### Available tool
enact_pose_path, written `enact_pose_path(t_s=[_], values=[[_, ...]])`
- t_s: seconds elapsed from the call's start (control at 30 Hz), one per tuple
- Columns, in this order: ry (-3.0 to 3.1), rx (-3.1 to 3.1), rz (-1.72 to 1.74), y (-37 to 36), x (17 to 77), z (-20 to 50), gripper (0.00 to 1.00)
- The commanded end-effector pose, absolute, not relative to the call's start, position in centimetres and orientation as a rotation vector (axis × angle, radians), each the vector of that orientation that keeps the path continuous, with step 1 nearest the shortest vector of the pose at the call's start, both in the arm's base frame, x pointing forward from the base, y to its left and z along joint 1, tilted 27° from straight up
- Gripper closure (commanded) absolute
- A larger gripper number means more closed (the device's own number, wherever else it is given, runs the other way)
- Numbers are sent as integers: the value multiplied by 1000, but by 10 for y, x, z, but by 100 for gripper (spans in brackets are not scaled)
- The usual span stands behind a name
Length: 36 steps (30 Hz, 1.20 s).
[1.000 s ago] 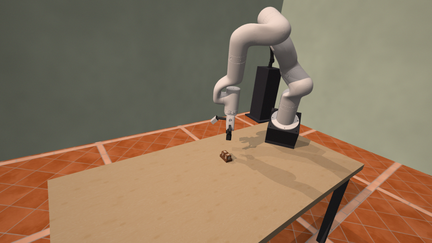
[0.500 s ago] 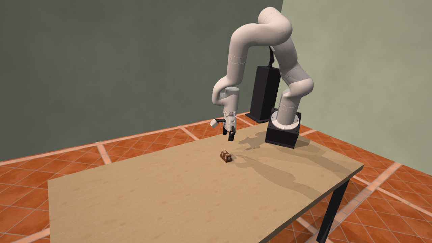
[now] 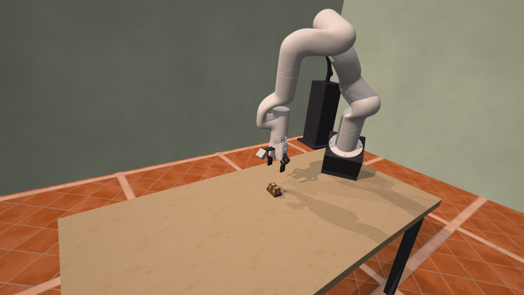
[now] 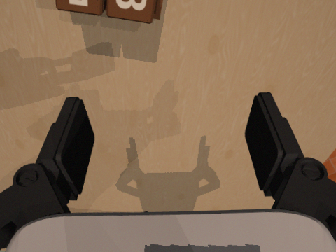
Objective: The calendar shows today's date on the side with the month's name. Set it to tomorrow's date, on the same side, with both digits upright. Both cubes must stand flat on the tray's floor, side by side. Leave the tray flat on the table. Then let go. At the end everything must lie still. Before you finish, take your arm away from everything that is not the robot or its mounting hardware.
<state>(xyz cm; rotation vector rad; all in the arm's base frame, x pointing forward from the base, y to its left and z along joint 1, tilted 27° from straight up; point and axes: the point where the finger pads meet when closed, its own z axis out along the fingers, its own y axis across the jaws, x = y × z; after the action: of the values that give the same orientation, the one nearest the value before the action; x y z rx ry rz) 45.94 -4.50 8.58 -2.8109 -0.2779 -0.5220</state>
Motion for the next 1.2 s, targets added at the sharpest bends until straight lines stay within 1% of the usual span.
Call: enact_pose_path(t_s=[0.0,0.5,0.6,0.63,1.1,1.17], values=[[-478,-2810,-590,-43,463,88,0],[-1066,-2722,-663,-34,471,92,0],[-1082,-2718,-665,-34,471,92,0],[-1203,-2685,-677,-32,473,93,0],[-1703,-2490,-717,-25,480,97,0],[-1703,-2490,-717,-25,480,97,0]])
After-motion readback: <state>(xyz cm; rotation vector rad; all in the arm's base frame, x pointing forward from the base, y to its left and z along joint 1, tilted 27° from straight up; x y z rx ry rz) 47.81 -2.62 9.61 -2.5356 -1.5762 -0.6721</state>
